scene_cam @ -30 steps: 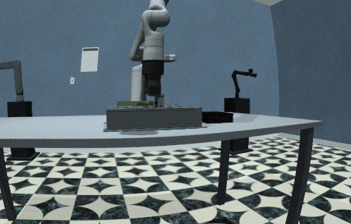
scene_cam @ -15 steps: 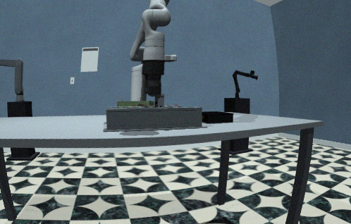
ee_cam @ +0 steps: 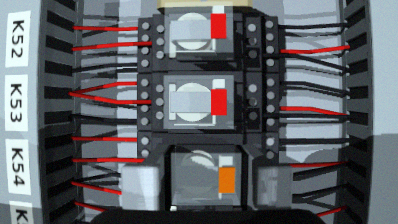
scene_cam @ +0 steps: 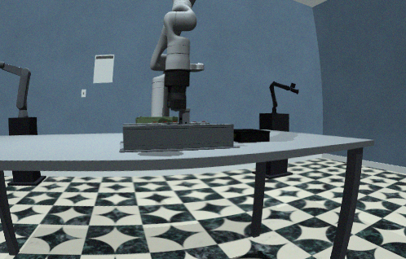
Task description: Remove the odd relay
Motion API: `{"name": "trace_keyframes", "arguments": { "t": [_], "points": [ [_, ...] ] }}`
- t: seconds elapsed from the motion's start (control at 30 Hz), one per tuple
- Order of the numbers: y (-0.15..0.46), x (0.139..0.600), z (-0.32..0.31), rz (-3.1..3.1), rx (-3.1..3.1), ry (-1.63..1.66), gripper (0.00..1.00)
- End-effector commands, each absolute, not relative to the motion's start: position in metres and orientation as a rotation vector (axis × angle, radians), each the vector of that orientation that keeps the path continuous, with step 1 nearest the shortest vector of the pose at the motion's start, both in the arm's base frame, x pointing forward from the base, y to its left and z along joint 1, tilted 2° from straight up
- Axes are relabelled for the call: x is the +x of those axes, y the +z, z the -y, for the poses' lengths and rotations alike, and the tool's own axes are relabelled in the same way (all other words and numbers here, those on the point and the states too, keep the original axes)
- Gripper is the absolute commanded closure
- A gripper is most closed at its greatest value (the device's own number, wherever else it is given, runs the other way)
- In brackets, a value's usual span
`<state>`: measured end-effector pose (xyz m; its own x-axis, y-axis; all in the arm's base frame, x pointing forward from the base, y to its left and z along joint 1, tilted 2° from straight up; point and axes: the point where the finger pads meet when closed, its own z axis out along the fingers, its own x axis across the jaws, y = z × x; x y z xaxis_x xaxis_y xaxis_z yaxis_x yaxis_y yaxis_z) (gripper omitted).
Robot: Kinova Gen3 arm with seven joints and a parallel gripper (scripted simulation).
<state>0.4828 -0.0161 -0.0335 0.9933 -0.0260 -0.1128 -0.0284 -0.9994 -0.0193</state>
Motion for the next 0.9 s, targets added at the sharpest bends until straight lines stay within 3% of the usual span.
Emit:
{"name": "trace_keyframes", "arguments": {
  "t": [0.0, 0.87],
  "points": [
    [-0.0325, 0.4833, 0.0162, -0.043, -3.116, 0.168, 1.0],
    [-0.0323, 0.4822, 0.0161, -0.043, -3.119, 0.108, 1.0]
  ]
}}
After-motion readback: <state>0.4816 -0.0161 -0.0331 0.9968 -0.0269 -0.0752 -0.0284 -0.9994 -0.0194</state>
